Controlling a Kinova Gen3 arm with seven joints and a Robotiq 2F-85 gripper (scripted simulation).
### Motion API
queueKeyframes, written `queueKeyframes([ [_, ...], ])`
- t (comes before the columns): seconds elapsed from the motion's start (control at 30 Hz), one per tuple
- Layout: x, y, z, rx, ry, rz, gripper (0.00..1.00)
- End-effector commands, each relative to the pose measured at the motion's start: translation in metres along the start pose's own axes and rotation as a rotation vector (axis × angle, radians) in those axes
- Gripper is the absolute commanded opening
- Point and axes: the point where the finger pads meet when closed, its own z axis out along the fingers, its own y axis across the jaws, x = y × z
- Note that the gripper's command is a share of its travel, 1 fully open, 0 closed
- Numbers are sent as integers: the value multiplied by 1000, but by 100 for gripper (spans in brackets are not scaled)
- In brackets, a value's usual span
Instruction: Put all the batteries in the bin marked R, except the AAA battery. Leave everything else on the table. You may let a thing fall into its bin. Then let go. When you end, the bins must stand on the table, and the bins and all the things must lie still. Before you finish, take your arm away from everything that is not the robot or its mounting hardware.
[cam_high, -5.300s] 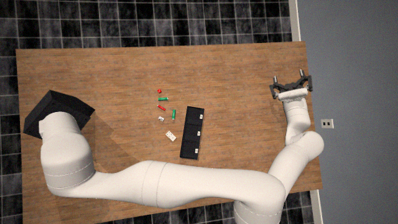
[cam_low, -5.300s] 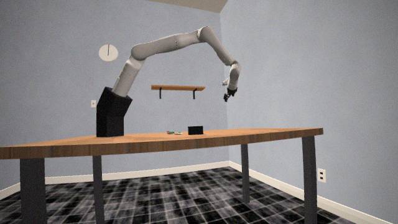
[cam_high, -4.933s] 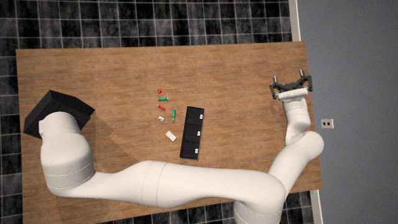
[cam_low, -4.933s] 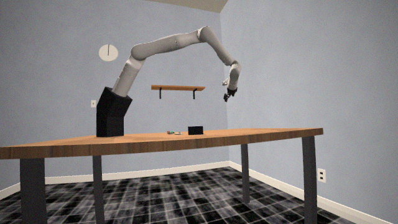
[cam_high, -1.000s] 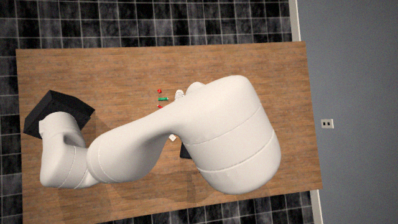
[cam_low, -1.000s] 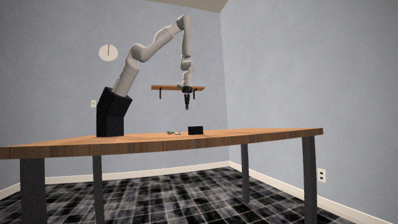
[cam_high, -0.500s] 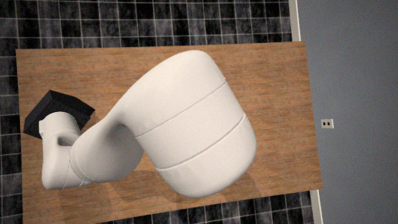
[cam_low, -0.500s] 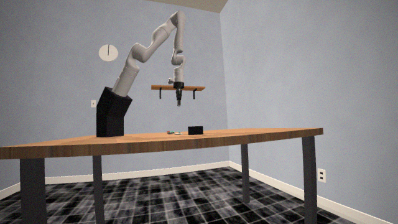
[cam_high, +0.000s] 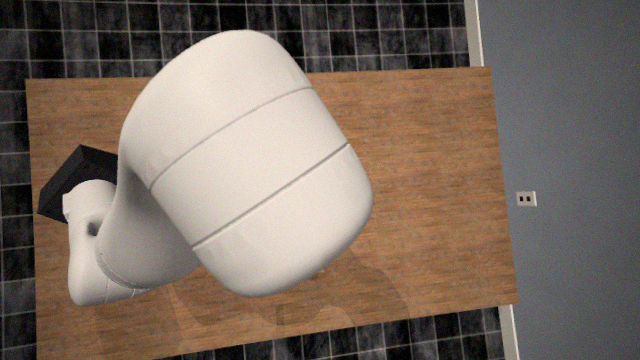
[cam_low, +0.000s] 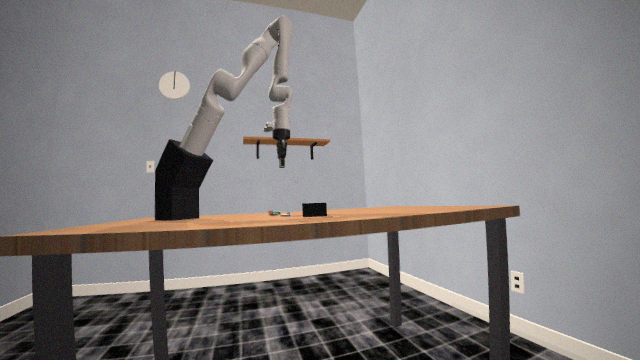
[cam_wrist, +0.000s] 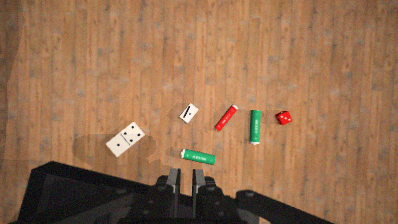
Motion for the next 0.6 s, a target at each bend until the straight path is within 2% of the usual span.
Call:
queueKeyframes([
  [0.0,0,1,0,0,-2,-4,9],
  [0.07,0,1,0,0,-2,-4,9],
  [0.27,-17,-35,29,0,-2,-304,9],
  [0.33,-17,-35,29,0,-2,-304,9],
  [0.57,-37,-78,64,0,-2,-654,9],
])
